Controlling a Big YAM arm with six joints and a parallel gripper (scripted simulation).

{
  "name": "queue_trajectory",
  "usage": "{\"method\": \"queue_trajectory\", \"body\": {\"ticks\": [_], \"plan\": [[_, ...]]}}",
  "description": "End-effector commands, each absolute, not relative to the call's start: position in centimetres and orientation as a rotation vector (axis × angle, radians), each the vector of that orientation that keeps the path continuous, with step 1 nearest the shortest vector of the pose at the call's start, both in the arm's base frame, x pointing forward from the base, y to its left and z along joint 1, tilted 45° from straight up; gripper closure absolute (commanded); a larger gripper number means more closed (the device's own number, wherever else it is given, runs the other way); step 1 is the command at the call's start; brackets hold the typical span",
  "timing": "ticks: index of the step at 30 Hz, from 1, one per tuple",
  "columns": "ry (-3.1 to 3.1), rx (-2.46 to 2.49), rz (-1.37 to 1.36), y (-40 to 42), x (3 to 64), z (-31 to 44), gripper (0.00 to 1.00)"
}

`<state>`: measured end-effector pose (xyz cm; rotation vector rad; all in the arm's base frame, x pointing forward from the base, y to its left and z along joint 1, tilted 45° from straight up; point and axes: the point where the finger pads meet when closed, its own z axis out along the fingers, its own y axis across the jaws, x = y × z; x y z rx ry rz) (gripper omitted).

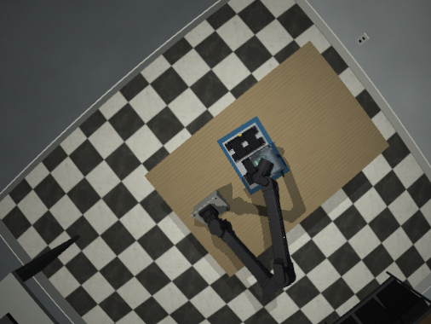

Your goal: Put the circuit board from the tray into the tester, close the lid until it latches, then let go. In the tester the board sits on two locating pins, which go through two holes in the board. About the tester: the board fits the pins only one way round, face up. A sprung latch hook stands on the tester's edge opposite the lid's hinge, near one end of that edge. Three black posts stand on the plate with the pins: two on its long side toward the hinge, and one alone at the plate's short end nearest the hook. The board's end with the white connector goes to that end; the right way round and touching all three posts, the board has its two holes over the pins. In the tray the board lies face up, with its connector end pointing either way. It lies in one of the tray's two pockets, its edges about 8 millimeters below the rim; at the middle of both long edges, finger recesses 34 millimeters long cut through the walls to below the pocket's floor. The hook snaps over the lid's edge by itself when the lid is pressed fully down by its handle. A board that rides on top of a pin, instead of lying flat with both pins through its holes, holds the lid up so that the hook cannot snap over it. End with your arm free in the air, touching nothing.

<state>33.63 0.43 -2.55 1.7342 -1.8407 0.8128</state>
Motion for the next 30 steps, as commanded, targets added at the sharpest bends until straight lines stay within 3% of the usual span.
{"method": "queue_trajectory", "body": {"ticks": [1,30], "plan": [[-1.862,1.722,0.792,-0.36,34.53,-3.39,1.0],[-1.857,1.721,0.788,-0.68,34.25,-3.69,1.0]]}}
